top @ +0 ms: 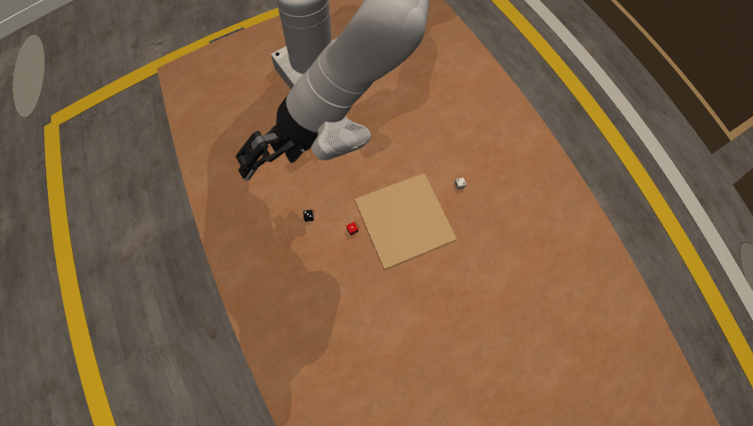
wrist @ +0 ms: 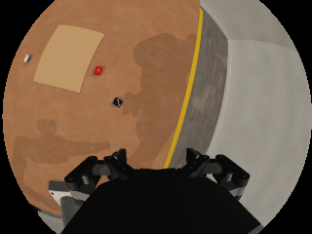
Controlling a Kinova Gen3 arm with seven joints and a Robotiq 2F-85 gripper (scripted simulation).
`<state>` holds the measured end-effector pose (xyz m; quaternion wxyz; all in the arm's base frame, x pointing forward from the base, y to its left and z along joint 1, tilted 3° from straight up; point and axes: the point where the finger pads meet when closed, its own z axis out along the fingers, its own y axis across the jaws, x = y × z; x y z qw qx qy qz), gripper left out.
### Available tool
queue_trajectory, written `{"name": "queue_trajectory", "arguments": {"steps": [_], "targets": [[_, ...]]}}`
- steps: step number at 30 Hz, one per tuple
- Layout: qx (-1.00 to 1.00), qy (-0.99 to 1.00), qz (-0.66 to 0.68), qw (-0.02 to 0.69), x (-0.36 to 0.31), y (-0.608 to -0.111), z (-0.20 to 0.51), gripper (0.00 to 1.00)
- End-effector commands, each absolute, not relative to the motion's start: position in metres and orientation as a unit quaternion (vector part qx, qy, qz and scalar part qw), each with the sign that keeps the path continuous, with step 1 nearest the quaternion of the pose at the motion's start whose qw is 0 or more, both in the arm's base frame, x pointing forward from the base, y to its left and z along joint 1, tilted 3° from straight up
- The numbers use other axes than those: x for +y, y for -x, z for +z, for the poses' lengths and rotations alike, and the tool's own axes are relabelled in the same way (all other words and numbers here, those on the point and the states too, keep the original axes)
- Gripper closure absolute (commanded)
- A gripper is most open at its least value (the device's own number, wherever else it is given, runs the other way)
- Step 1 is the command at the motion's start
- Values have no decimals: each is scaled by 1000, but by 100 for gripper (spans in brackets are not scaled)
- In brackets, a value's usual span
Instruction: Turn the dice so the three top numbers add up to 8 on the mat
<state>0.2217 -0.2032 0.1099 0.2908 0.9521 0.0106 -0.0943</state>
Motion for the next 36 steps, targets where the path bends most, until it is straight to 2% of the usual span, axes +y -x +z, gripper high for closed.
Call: {"name": "queue_trajectory", "arguments": {"steps": [1,36], "targets": [[8,-952,-93,290,-204,-222,111,0],[-195,-952,-59,227,-183,-217,101,0]]}}
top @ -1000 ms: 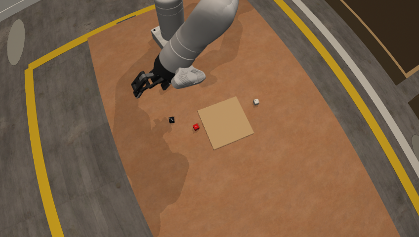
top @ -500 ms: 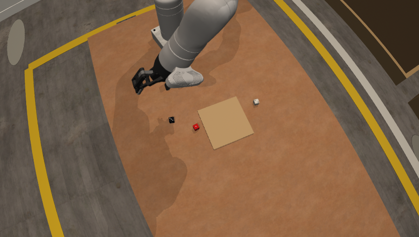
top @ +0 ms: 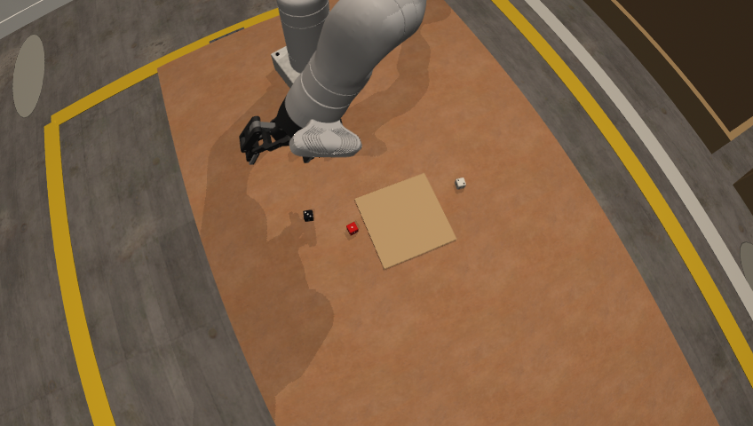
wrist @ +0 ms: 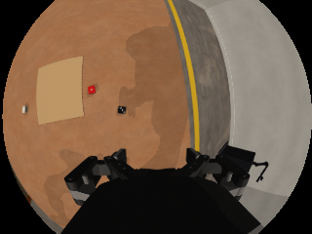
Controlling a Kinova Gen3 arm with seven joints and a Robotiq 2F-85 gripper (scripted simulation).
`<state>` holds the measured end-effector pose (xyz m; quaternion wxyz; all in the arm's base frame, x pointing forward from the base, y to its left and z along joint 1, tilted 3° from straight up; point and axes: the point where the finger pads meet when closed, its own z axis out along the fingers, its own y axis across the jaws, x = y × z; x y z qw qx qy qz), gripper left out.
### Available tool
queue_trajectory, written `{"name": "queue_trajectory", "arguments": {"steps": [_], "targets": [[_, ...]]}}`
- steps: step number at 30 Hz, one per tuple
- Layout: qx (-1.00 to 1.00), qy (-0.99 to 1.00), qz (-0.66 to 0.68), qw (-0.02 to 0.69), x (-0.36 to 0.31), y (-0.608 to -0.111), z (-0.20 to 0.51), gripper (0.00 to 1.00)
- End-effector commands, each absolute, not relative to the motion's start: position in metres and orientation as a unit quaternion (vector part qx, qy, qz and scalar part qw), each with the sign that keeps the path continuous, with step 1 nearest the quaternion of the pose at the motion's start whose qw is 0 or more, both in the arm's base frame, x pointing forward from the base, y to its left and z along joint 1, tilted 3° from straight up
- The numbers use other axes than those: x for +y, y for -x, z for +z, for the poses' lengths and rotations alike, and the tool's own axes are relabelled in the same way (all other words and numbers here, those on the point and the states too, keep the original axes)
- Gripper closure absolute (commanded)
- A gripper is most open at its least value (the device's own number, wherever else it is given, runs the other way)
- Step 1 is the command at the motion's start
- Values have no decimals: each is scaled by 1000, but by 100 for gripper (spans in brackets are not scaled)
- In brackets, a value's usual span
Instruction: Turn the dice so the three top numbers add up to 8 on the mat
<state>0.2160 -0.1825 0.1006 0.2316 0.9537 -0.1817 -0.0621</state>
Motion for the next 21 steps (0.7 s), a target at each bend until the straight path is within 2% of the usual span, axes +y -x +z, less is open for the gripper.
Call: {"name": "queue_trajectory", "arguments": {"steps": [1,21], "targets": [[-195,-952,-59,227,-183,-217,101,0],[-273,-940,-46,200,-175,-218,100,0]]}}
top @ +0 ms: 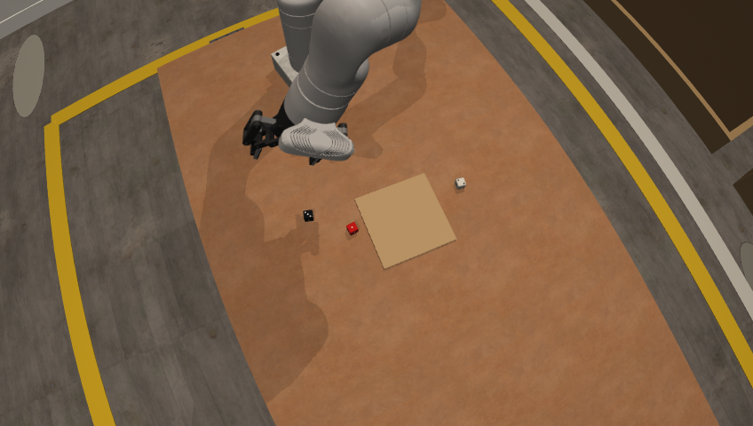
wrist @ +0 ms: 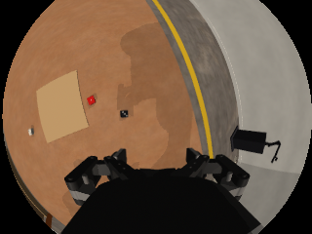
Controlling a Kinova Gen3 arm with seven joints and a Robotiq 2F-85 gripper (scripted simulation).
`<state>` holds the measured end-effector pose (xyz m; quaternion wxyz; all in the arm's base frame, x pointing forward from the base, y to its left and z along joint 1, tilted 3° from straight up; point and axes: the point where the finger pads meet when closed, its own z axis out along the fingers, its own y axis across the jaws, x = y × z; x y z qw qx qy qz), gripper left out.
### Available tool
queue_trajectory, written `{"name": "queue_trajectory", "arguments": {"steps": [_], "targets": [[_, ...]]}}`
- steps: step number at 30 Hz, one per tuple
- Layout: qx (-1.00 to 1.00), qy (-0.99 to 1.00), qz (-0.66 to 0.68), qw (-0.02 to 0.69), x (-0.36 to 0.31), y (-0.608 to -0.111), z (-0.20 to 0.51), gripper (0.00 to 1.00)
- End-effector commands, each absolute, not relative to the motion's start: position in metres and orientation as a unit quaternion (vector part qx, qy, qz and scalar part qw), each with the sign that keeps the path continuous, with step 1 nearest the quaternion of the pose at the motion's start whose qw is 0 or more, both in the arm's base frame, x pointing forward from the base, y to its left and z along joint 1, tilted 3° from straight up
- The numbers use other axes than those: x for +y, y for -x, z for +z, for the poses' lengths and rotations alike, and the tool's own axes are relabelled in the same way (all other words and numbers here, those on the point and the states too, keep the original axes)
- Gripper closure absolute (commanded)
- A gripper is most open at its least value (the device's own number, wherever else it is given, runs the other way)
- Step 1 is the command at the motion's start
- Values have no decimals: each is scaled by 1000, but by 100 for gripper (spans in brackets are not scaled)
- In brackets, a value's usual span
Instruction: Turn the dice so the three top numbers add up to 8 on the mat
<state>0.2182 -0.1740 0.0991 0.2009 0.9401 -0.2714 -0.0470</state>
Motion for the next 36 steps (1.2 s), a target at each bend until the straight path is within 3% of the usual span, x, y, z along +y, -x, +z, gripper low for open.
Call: {"name": "queue_trajectory", "arguments": {"steps": [1,36], "targets": [[-310,-931,-40,187,-170,-220,99,0],[-476,-871,-16,123,-153,-233,101,0]]}}
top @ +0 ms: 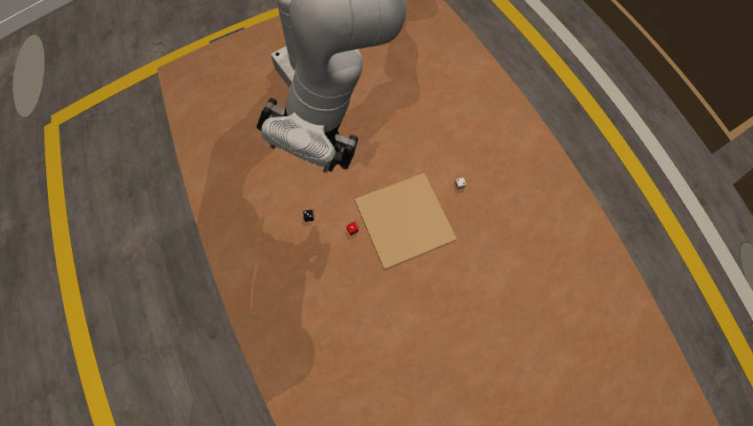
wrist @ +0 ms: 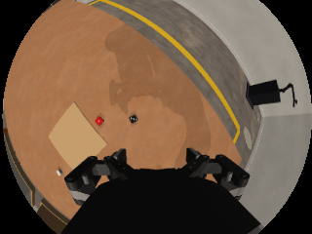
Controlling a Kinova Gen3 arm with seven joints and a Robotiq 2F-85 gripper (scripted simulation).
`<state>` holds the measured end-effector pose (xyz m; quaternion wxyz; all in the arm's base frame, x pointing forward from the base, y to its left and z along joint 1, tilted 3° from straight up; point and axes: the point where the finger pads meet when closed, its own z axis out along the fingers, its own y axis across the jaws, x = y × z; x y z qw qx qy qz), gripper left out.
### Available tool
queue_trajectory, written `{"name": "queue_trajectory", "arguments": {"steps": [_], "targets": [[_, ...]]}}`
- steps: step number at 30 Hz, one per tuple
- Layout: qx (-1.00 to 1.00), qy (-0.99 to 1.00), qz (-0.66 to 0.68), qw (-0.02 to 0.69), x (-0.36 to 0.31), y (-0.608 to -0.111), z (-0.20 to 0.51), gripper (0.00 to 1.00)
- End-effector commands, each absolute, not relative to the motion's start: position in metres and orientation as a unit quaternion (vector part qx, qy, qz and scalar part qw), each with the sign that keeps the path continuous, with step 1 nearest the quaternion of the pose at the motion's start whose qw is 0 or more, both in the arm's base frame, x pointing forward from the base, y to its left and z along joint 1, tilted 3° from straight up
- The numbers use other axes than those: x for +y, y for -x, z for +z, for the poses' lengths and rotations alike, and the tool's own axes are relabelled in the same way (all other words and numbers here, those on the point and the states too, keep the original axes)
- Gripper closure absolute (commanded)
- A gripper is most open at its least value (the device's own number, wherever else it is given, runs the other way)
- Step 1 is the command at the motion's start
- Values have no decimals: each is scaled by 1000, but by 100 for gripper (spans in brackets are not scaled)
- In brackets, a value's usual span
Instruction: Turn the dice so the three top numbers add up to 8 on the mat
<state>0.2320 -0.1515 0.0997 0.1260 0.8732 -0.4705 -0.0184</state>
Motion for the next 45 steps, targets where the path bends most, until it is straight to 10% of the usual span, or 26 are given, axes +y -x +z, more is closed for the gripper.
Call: {"name": "queue_trajectory", "arguments": {"steps": [1,45], "targets": [[-476,-871,-16,123,-153,-233,101,0],[-657,-753,8,40,-138,-260,113,0]]}}
